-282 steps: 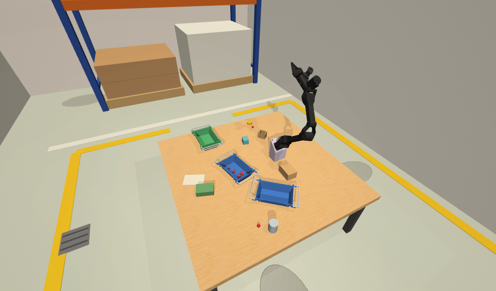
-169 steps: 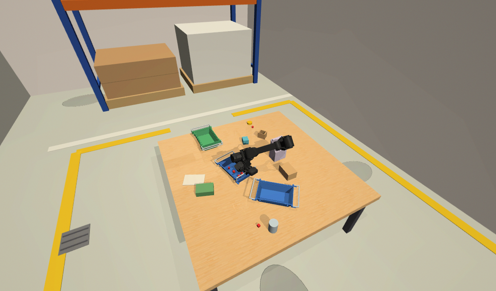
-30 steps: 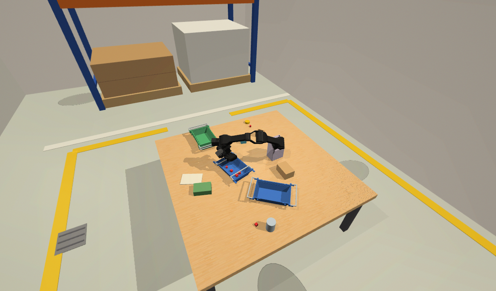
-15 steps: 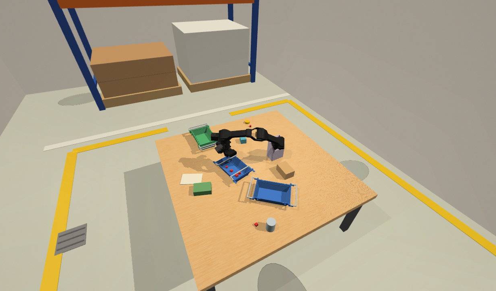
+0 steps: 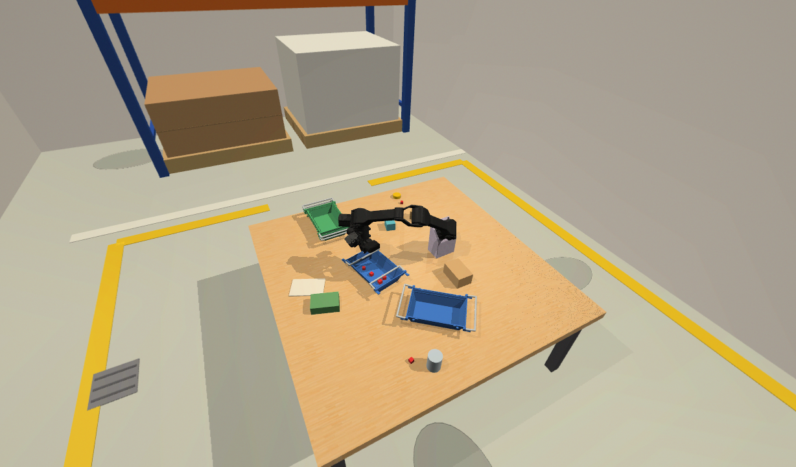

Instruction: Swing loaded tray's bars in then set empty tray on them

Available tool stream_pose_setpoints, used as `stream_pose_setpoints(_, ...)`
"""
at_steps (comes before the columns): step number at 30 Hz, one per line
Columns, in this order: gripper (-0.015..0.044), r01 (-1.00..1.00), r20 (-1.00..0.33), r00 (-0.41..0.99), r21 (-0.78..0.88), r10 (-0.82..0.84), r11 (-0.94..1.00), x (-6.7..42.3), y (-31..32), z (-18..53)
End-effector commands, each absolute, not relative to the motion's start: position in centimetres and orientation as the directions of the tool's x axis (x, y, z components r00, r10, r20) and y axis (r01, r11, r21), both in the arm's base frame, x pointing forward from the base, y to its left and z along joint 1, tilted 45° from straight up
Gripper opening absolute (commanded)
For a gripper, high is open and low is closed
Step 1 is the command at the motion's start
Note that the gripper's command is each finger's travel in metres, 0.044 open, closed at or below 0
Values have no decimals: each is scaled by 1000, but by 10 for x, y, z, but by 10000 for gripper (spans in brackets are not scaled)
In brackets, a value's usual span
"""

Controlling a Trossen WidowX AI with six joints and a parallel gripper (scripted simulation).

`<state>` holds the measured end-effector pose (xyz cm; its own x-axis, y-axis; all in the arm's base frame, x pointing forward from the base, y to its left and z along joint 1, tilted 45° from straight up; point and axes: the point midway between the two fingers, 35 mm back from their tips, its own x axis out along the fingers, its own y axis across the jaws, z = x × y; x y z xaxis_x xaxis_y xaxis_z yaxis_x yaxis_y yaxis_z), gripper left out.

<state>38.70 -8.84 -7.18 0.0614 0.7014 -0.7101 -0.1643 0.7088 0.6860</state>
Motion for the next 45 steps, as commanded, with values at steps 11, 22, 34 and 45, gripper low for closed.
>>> stream_pose_setpoints(11,0,-162,-710,62,687,702,709,387,-88,-72)
stream_pose_setpoints(22,0,-164,-710,62,686,701,709,387,-88,-72)
stream_pose_setpoints(34,0,-164,-710,62,686,701,709,387,-88,-72)
stream_pose_setpoints(45,0,-164,-710,62,686,701,709,387,-88,-72)
